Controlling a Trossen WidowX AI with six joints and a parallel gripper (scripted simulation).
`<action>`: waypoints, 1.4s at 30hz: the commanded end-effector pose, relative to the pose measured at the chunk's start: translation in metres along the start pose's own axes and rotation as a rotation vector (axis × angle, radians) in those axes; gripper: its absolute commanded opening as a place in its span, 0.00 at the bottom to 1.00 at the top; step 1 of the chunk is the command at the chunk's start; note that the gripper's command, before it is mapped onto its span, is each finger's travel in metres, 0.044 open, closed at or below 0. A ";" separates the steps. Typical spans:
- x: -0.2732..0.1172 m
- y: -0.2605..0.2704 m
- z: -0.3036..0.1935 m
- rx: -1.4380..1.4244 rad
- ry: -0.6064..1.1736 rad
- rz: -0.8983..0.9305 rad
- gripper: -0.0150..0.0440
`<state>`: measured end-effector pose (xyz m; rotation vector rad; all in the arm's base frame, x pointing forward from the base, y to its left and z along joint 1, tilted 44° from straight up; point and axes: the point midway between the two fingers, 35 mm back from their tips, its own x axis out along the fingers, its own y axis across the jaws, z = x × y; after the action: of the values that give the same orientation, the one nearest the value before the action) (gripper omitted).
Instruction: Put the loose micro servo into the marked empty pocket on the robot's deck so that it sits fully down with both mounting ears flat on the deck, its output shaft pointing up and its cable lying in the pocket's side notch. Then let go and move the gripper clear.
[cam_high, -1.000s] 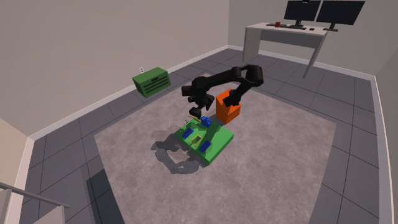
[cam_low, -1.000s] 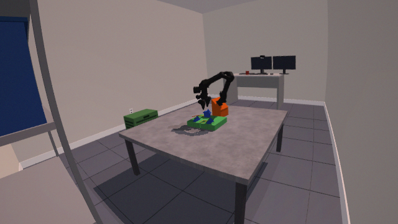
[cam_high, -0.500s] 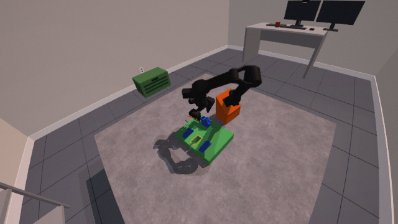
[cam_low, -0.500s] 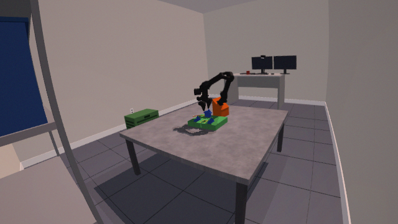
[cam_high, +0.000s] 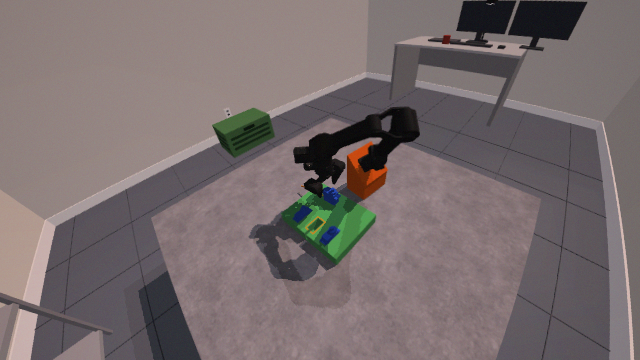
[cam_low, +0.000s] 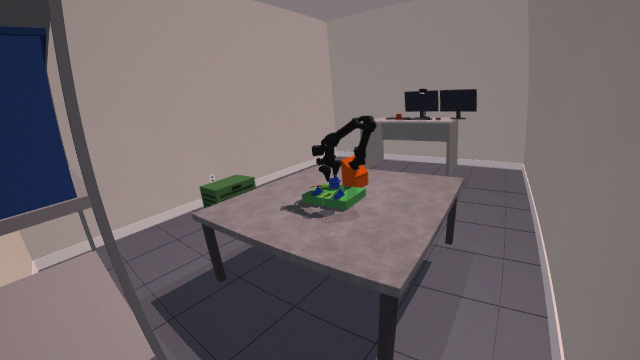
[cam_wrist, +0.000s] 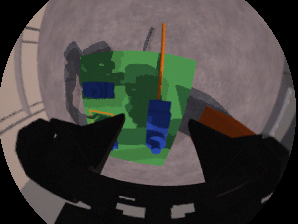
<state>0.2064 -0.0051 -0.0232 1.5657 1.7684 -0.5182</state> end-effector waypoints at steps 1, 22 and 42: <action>0.006 -0.002 -0.002 0.008 0.010 -0.002 1.00; -0.003 -0.001 -0.002 0.008 0.009 -0.002 0.25; -0.025 -0.001 -0.013 0.008 0.009 -0.002 0.25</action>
<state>0.1971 -0.0131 0.0018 1.5745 1.7798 -0.5190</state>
